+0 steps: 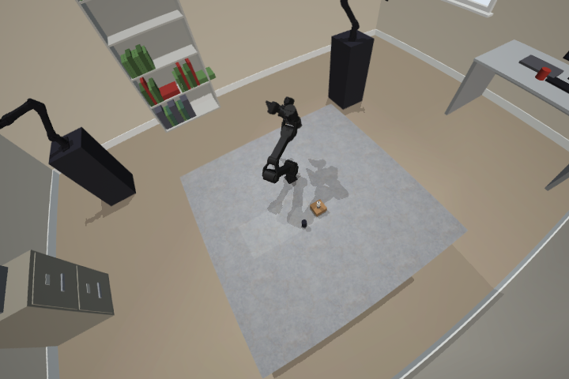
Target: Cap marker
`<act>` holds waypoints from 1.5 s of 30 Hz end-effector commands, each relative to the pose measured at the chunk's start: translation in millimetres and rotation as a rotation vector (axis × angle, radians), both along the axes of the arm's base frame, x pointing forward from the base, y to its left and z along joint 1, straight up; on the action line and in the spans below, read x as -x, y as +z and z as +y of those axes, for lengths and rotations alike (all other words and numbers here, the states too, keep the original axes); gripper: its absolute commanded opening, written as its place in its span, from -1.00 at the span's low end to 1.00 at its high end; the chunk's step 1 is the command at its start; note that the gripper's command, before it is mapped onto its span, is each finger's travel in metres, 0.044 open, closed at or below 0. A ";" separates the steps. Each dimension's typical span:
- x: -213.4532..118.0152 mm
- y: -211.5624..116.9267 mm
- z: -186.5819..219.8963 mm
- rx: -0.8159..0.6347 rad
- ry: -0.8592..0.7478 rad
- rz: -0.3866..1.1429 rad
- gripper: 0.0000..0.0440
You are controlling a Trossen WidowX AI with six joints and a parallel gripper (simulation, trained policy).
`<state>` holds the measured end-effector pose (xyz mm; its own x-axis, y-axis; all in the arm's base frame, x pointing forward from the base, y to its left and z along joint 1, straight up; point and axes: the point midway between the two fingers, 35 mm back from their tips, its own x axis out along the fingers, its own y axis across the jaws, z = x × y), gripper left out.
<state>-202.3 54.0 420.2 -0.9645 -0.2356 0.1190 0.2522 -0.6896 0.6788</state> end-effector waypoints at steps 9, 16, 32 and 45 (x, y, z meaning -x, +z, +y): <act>-2.7 -10.5 12.8 0.042 -0.066 -0.048 -0.03; -6.0 -18.9 20.7 0.079 -0.108 -0.089 0.07; -16.1 -35.6 34.6 0.172 -0.205 -0.171 0.29; -26.0 -48.4 47.6 0.245 -0.296 -0.227 0.44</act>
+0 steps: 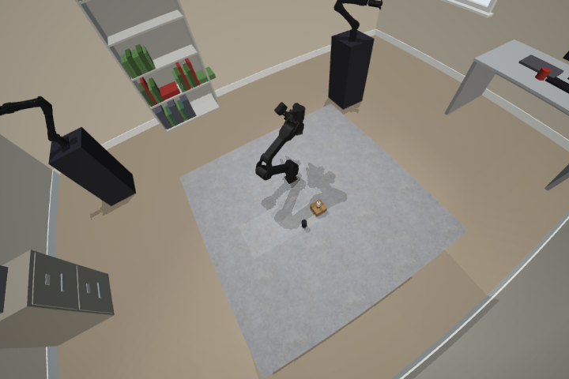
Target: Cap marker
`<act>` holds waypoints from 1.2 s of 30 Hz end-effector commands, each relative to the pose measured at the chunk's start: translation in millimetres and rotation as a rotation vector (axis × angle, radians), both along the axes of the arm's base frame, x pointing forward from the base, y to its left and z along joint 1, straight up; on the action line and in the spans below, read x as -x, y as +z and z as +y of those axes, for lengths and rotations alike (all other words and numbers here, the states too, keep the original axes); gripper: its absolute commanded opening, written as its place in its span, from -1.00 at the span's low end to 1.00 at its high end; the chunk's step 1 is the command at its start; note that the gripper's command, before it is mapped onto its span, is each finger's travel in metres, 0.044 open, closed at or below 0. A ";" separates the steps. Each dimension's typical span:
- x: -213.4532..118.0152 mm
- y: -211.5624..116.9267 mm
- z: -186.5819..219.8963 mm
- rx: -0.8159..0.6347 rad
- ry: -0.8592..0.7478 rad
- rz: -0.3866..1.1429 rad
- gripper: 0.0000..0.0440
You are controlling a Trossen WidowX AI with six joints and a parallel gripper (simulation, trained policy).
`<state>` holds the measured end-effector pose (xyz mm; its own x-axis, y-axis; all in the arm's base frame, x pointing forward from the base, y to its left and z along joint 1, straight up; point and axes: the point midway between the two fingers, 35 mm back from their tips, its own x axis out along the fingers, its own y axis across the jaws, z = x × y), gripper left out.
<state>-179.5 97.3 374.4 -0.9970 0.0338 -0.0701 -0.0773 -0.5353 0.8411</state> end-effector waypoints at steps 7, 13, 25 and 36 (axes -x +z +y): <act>-9.3 -9.2 12.4 0.048 -0.085 -0.044 0.49; -15.1 -14.6 20.0 0.076 -0.134 -0.068 0.50; -28.3 -24.7 36.0 0.127 -0.236 -0.113 0.48; -42.5 -33.1 50.8 0.169 -0.328 -0.153 0.49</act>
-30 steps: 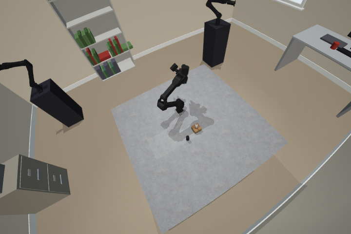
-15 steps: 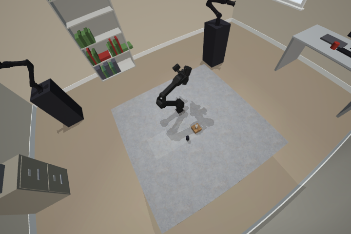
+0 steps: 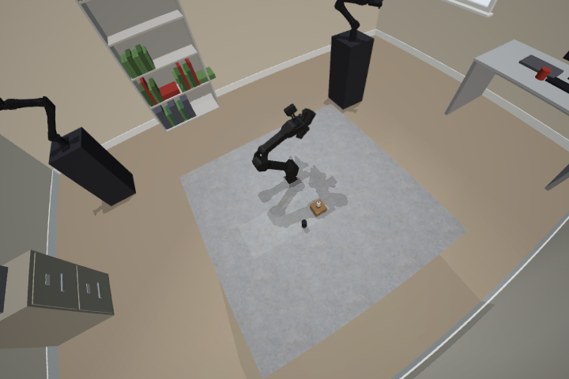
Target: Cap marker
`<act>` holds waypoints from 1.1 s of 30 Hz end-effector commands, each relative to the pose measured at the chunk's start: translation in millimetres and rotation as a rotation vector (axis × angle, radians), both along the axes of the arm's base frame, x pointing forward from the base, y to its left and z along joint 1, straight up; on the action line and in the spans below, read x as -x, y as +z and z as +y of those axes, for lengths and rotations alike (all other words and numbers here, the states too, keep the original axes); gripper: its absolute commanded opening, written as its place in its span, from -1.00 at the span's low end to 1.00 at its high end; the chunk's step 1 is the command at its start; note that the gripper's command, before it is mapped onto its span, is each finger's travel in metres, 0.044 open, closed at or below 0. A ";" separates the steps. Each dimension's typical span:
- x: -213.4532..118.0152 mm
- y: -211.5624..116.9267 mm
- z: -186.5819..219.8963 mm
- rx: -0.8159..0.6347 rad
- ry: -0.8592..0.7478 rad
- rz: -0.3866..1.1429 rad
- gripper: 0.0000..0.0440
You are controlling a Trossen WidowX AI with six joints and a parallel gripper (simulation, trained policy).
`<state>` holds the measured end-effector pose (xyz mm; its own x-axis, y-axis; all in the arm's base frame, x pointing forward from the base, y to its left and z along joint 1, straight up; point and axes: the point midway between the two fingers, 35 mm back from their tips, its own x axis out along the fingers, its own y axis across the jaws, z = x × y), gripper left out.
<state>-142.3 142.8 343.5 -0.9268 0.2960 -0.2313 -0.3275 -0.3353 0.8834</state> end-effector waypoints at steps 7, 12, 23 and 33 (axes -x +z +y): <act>-15.4 -7.0 14.8 0.033 -0.091 -0.042 0.49; -23.2 -10.3 21.5 0.049 -0.133 -0.060 0.49; -42.3 -17.0 36.2 0.082 -0.223 -0.100 0.49; -62.1 -22.7 48.9 0.110 -0.302 -0.135 0.50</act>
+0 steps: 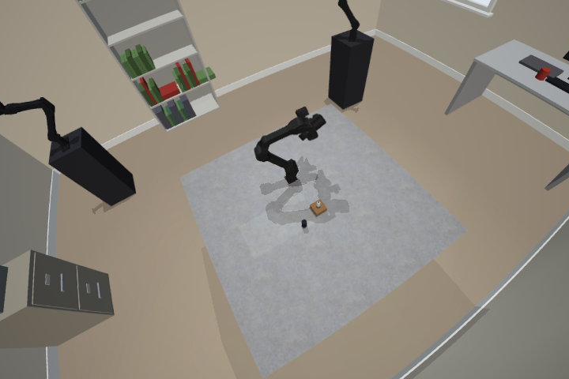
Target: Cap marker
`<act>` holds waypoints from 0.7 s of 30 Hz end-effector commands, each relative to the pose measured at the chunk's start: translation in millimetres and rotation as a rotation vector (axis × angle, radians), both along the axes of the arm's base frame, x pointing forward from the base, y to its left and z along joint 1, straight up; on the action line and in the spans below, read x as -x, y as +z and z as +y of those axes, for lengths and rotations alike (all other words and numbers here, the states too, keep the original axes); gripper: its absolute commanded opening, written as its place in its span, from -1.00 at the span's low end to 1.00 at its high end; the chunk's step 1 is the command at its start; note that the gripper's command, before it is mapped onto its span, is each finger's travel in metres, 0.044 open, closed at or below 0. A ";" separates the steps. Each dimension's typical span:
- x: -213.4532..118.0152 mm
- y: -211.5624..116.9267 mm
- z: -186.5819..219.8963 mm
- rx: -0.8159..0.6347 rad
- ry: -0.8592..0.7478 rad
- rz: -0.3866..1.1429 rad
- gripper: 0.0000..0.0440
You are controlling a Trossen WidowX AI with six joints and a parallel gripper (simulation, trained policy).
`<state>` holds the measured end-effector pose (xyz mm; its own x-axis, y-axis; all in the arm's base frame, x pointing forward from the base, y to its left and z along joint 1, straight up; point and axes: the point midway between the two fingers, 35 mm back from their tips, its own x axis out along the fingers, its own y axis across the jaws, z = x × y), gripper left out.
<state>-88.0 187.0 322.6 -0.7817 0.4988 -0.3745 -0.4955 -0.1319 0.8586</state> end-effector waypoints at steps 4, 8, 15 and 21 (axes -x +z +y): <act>-16.4 -3.9 9.6 0.018 -0.061 -0.032 0.50; -25.4 -6.0 14.2 0.028 -0.092 -0.046 0.50; -41.9 -9.7 21.7 0.046 -0.146 -0.071 0.50; -57.0 -12.9 27.5 0.061 -0.191 -0.091 0.50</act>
<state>-40.7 211.0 311.4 -0.6615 0.5945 -0.4573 -0.5685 0.0003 0.8227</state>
